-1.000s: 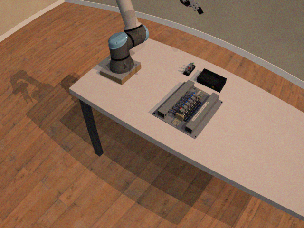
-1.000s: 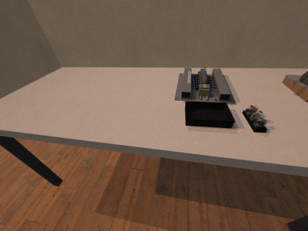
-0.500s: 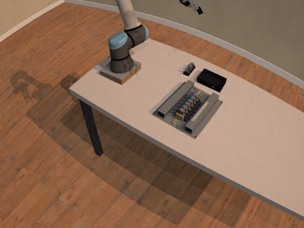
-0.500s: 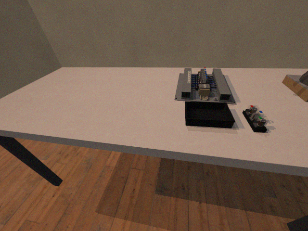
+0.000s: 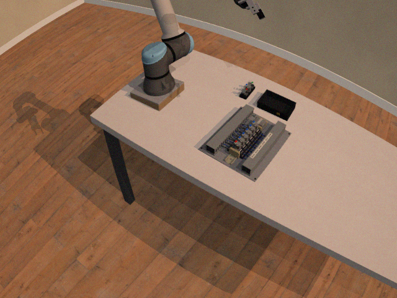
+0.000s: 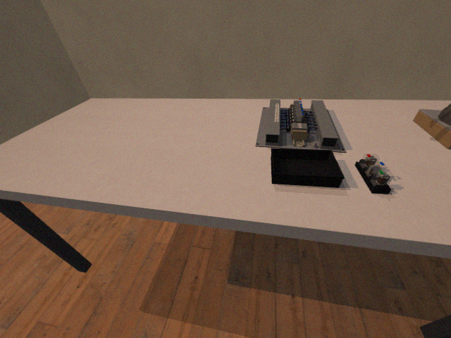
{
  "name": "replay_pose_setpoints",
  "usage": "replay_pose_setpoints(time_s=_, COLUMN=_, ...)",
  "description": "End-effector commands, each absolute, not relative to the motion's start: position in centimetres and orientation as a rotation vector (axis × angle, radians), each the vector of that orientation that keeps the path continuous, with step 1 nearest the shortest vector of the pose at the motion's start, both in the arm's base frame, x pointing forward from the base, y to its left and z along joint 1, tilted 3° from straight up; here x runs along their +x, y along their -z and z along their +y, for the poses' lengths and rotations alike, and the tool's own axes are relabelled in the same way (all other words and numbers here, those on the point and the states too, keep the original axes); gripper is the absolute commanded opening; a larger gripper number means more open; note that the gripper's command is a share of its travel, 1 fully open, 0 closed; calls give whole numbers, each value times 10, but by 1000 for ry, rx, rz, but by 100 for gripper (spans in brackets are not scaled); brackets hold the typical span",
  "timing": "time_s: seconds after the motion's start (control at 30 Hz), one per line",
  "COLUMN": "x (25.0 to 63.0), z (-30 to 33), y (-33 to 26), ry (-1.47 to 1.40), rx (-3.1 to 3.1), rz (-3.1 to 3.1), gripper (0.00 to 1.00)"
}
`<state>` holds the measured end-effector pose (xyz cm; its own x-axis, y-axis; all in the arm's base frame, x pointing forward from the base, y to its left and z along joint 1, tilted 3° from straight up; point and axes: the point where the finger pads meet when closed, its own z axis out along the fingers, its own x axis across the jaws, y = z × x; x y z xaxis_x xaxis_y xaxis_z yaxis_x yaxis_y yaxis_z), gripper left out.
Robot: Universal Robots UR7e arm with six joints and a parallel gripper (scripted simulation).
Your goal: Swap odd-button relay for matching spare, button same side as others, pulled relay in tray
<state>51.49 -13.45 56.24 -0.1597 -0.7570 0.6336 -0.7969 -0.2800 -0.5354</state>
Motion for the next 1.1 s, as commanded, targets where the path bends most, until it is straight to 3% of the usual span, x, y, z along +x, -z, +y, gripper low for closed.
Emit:
replay_pose_setpoints(time_s=0.0, x=514, z=-133, y=-562, ry=-1457, rx=2008, rz=-1859, gripper=100)
replay_pose_setpoints(time_s=1.07, x=513, z=-131, y=-560, ry=-1385, rx=2114, rz=-1796, gripper=100)
